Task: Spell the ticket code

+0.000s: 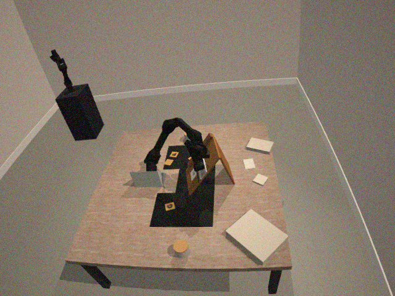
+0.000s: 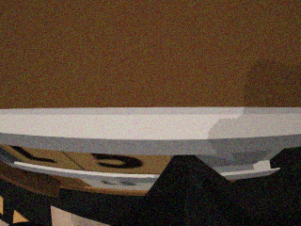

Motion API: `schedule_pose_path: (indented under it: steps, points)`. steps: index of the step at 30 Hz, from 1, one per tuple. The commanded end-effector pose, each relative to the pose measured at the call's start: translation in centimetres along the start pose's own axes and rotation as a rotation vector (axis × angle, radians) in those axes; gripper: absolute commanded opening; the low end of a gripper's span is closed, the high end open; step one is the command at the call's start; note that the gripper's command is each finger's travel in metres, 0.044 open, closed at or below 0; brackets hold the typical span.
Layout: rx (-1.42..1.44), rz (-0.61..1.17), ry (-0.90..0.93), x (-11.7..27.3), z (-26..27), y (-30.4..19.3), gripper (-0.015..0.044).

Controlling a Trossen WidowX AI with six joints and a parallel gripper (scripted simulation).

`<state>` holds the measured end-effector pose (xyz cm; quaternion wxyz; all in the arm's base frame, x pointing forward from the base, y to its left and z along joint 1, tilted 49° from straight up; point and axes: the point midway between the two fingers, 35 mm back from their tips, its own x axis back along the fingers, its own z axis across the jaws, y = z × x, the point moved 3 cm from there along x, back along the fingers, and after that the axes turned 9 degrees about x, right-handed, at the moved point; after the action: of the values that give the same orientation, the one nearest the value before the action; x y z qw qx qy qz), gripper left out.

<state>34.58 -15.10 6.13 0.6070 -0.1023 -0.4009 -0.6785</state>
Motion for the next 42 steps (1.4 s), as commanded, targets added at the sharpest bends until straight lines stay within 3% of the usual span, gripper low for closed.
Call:
schedule_pose_path:
  steps: [1, 42]
  points:
    - [-0.001, -0.005, 0.000, 0.0, 0.1, 0.1, 0.0000]
    - [-0.003, -0.003, 0.000, 2.3, 0.5, -1.9, 0.0000]
